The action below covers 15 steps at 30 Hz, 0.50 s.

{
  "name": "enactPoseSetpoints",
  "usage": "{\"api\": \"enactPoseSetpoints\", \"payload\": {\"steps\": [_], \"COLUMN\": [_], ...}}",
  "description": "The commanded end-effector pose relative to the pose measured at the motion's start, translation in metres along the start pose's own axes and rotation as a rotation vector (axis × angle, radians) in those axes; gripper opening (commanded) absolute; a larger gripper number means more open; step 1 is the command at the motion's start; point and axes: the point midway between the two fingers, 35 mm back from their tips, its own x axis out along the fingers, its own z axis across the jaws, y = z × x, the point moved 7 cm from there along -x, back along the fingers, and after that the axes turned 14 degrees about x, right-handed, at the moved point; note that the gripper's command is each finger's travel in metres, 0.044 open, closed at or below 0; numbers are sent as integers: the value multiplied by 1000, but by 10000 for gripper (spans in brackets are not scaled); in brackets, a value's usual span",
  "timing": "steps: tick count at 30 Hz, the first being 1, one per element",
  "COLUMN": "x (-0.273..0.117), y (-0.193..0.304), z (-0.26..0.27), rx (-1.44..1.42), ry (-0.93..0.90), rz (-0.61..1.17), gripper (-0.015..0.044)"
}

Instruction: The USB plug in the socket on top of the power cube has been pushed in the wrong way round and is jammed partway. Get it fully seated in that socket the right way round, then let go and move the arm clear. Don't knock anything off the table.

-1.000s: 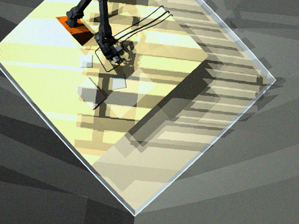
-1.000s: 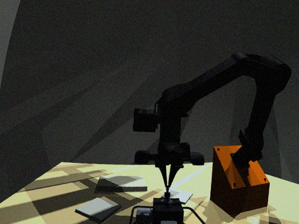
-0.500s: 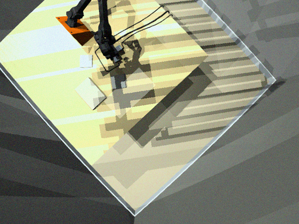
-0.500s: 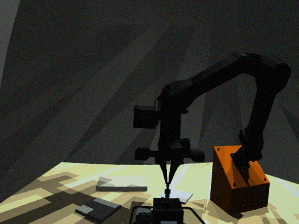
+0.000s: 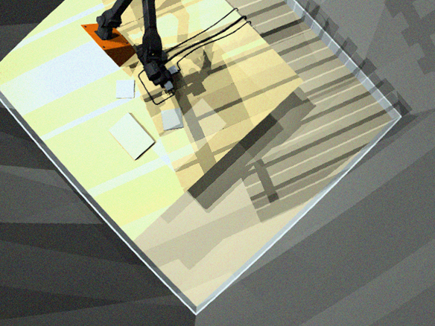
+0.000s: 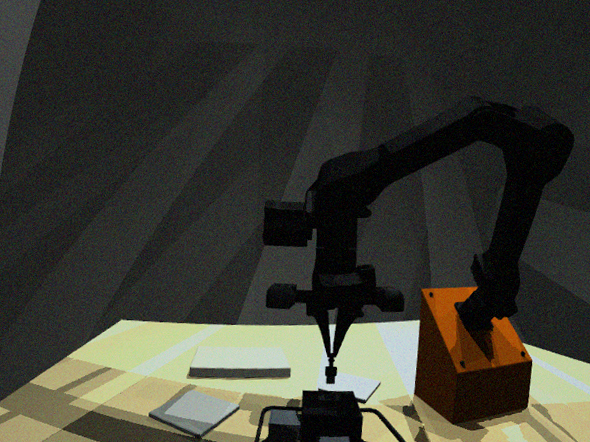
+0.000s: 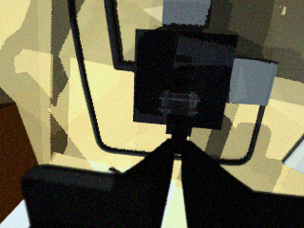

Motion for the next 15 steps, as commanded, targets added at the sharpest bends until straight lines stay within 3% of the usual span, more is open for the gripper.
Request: {"api": "enactPoseSetpoints", "payload": {"steps": [1,15], "x": [-2,0], "y": [0,0], "z": [0,0], "rx": [-5,302], "ry": [2,0], "rz": [3,0], "gripper": [0,0]}}
